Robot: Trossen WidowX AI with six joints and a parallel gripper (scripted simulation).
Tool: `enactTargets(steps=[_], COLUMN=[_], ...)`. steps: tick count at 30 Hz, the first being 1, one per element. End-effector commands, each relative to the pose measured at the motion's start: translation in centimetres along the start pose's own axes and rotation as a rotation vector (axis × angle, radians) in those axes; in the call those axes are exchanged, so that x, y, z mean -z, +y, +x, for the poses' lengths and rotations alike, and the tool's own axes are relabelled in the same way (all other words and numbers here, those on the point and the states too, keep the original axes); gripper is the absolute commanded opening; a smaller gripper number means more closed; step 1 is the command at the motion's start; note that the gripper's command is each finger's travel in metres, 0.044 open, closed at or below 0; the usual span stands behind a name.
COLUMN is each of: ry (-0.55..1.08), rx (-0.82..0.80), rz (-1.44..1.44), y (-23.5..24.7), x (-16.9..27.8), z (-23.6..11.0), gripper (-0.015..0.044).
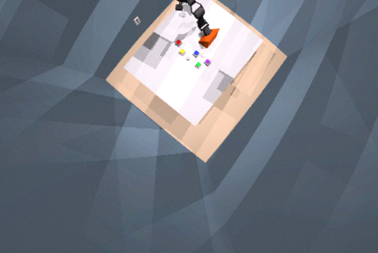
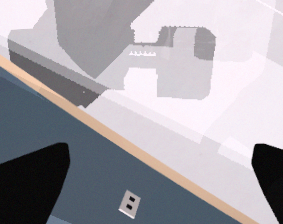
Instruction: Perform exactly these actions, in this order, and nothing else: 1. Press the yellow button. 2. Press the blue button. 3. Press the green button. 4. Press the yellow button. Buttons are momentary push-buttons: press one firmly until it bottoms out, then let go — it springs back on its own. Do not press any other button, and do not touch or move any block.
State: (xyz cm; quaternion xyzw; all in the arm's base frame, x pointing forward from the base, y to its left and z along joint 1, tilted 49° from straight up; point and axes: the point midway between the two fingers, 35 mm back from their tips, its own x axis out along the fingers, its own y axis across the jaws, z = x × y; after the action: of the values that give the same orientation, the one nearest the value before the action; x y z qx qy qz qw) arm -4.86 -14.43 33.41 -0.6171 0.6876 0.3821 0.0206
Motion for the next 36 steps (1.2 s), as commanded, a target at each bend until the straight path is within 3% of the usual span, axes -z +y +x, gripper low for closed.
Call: enactTargets(steps=[1, 10, 20, 29, 36], ry=[-0.002, -0.046, -0.001, 0.133, 0.283], rx=[0.007, 0.322, 0.638, 0.803, 0.799], rz=[-0.009, -0.512, -1.262, -2.042, -2.701], y=[-0.1, -4.2, -12.5, -21.3, -28.0], x=[0.0, 1.1, 2.5, 2.5, 1.3], z=[0.1, 4.6, 7.4, 6.5, 3.6], gripper=[0.04, 0.04, 0.04, 0.04, 0.04])
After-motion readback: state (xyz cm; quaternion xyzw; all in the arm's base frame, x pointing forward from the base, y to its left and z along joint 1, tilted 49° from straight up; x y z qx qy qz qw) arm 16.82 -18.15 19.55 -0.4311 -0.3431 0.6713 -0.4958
